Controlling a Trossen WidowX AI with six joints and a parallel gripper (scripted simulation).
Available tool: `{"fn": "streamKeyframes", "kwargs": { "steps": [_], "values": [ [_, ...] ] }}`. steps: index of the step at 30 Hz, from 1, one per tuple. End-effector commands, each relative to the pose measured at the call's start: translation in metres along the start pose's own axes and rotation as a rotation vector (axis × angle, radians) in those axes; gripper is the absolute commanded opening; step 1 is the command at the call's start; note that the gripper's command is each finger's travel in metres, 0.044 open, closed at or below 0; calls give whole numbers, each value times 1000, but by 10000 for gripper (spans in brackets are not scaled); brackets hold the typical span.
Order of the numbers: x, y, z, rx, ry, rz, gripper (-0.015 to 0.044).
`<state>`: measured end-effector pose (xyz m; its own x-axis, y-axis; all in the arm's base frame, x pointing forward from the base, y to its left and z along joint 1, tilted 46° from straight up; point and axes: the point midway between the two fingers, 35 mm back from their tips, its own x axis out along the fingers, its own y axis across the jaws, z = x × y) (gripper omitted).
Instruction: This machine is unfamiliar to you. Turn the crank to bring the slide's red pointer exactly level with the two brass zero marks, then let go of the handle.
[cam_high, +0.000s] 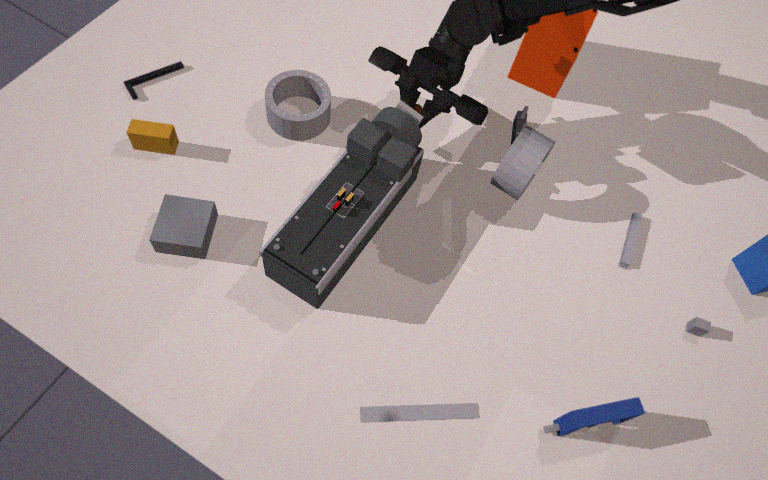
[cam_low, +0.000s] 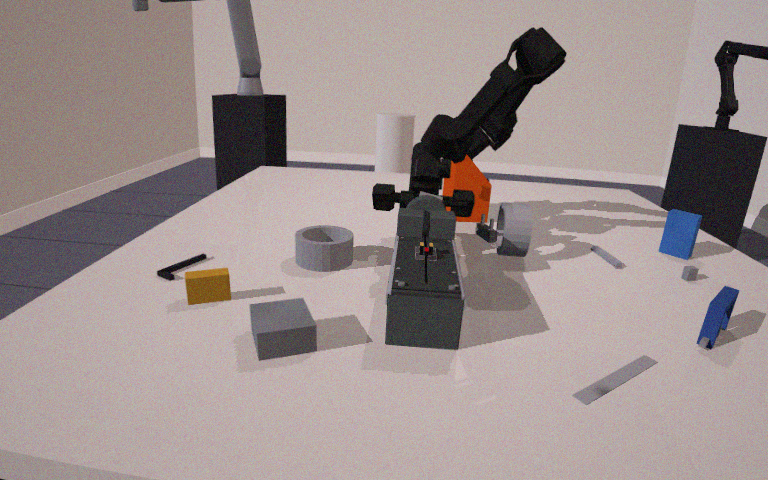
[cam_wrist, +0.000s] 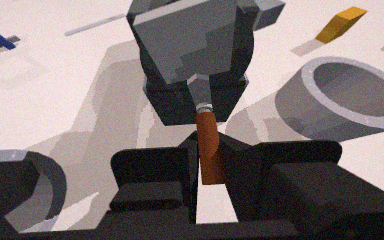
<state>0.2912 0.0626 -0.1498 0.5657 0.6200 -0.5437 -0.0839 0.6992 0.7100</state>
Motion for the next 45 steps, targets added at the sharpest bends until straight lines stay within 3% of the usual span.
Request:
{"fn": "streamKeyframes", "kwargs": {
  "steps": [1, 45],
  "values": [
    [1, 9, -1, -10, 10, 20, 0],
    [-13, 35, 12, -9, 10, 20, 0]
  ]
}}
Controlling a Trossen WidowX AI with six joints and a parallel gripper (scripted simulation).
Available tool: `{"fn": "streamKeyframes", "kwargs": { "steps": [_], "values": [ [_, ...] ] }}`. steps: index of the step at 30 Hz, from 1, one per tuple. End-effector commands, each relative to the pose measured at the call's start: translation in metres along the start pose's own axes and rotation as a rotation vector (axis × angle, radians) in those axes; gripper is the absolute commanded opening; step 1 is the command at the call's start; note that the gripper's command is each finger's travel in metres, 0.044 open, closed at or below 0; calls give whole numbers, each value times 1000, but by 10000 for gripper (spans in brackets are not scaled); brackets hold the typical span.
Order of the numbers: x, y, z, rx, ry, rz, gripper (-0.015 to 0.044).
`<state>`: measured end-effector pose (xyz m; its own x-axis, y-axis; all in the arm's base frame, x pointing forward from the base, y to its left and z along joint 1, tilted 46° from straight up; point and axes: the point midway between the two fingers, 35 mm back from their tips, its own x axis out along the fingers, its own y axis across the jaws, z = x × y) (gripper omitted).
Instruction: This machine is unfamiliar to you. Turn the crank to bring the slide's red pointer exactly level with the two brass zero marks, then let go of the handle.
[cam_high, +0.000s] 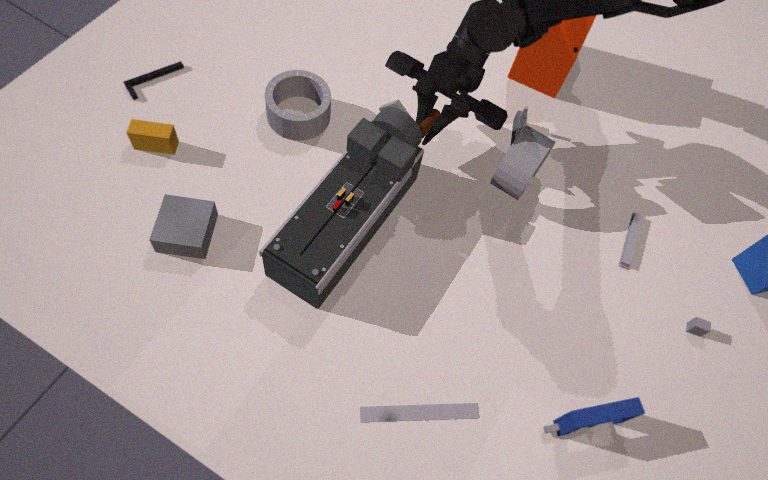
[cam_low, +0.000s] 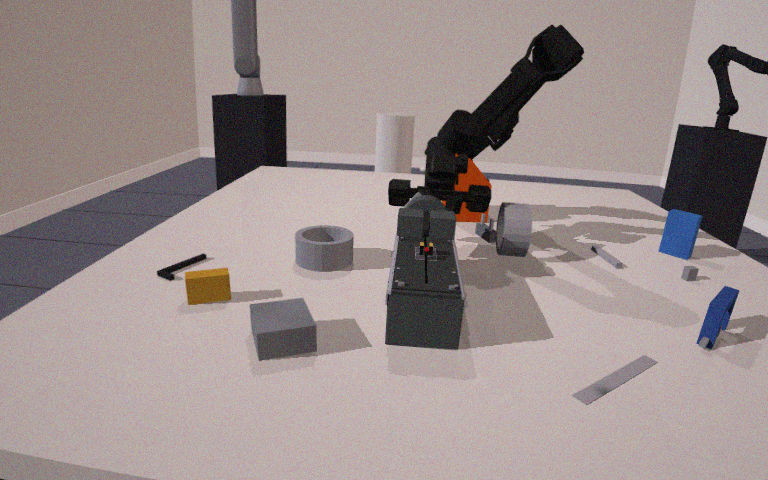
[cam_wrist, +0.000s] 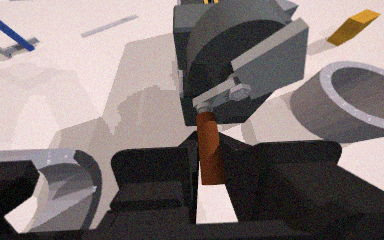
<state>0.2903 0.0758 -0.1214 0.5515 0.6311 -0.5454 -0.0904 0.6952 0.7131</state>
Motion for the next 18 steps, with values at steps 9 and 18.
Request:
{"fn": "streamKeyframes", "kwargs": {
  "steps": [9, 18],
  "values": [
    [-11, 8, 11, -7, -6, 12, 0],
    [-18, 7, 18, -7, -7, 12, 0]
  ]
}}
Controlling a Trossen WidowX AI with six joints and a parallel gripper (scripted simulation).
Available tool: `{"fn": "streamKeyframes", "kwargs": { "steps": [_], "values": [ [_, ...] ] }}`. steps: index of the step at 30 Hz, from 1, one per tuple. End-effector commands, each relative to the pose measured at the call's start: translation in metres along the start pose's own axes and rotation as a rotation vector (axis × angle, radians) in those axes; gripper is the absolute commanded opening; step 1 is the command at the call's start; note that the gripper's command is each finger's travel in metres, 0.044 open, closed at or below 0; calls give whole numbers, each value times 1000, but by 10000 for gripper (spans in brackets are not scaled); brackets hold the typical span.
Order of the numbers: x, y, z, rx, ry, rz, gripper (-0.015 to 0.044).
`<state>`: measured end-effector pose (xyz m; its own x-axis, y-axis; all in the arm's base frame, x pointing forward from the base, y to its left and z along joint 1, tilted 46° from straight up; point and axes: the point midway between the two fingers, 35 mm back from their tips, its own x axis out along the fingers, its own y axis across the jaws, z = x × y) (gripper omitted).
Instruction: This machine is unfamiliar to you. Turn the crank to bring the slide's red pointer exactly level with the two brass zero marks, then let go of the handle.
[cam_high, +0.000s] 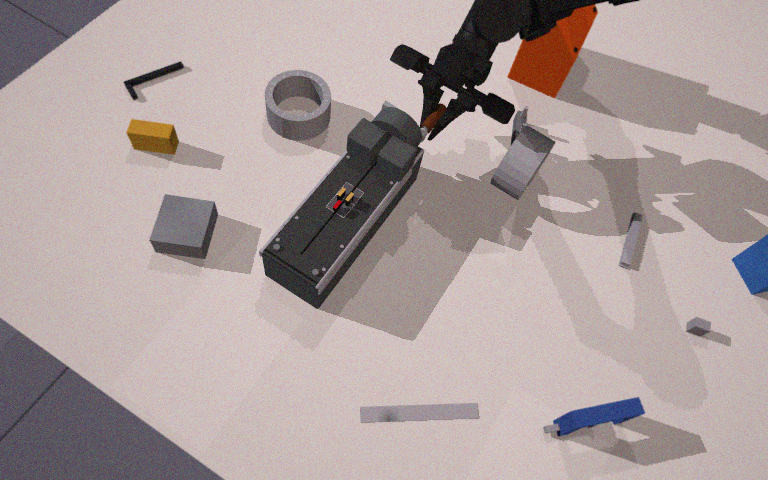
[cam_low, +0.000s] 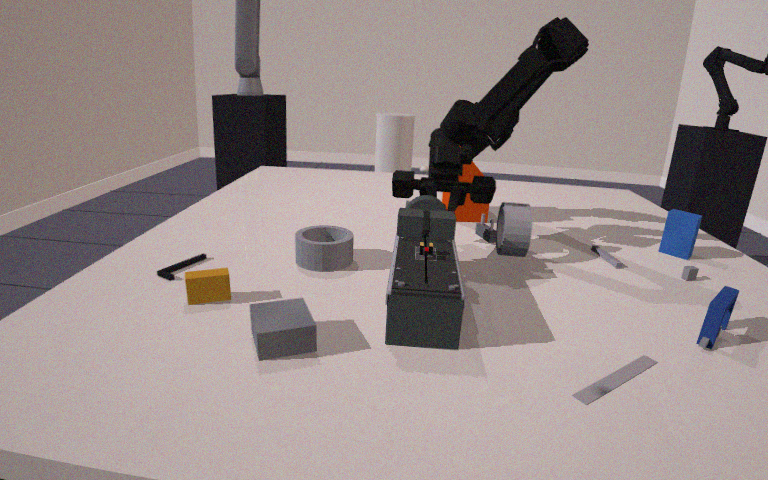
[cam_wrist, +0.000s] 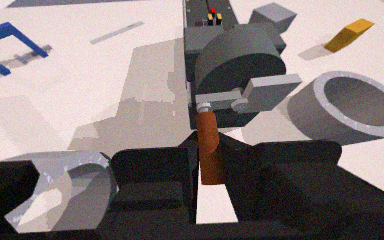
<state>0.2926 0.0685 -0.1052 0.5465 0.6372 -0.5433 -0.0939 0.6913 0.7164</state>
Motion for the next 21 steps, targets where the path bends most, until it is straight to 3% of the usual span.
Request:
{"fn": "streamKeyframes", "kwargs": {
  "steps": [1, 21],
  "values": [
    [-7, 0, 7, -7, -12, 6, 0],
    [-20, -12, 18, -9, -12, 4, 0]
  ]
}}
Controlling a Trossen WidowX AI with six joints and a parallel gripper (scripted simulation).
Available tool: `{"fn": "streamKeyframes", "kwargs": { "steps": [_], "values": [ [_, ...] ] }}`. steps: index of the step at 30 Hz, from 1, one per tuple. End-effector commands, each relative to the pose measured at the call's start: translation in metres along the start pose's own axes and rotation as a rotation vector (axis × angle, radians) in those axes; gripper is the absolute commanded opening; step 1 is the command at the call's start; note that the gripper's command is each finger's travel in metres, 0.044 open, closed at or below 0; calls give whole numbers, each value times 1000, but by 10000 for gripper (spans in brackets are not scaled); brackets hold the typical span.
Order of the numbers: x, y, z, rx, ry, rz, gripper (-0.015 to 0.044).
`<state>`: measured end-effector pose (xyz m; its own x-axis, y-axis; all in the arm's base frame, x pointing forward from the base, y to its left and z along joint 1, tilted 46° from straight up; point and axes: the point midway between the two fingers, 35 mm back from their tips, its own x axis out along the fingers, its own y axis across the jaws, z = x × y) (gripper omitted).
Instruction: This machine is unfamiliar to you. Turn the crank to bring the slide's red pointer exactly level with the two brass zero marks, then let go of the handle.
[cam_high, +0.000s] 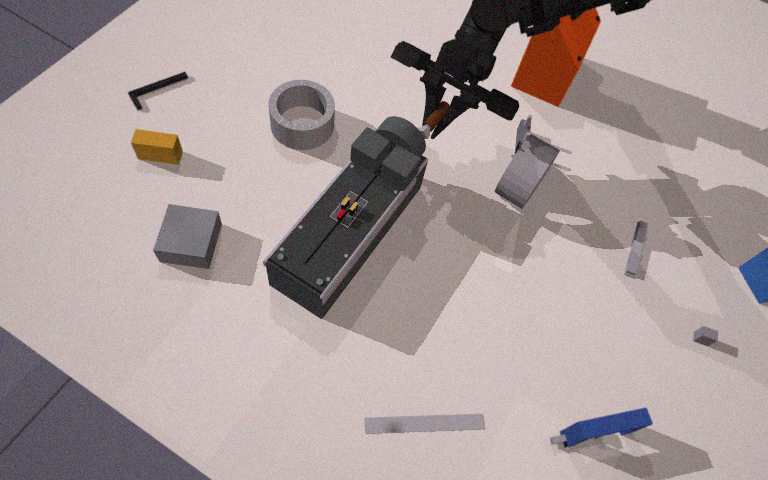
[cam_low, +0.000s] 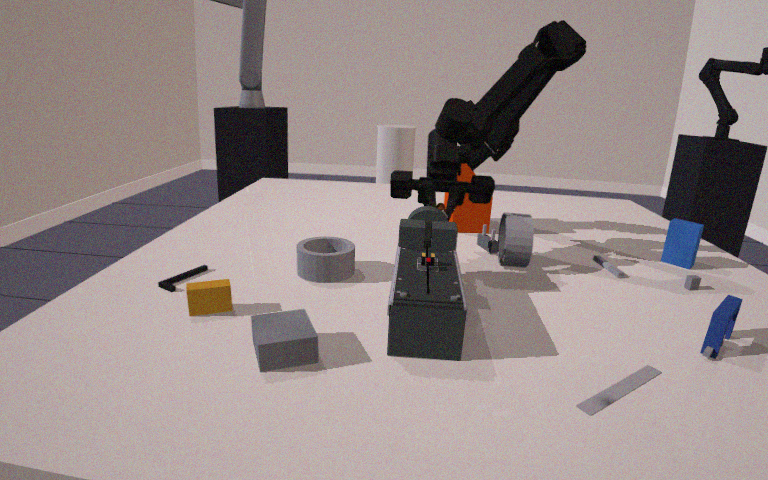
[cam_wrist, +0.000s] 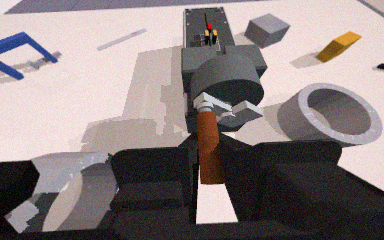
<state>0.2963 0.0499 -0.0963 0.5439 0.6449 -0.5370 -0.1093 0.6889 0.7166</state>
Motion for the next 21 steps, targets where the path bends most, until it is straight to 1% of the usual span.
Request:
{"fn": "streamKeyframes", "kwargs": {
  "steps": [1, 21],
  "values": [
    [-6, -6, 5, 3, -14, -6, 0],
    [-9, -17, 9, 2, -15, -7, 0]
  ]
}}
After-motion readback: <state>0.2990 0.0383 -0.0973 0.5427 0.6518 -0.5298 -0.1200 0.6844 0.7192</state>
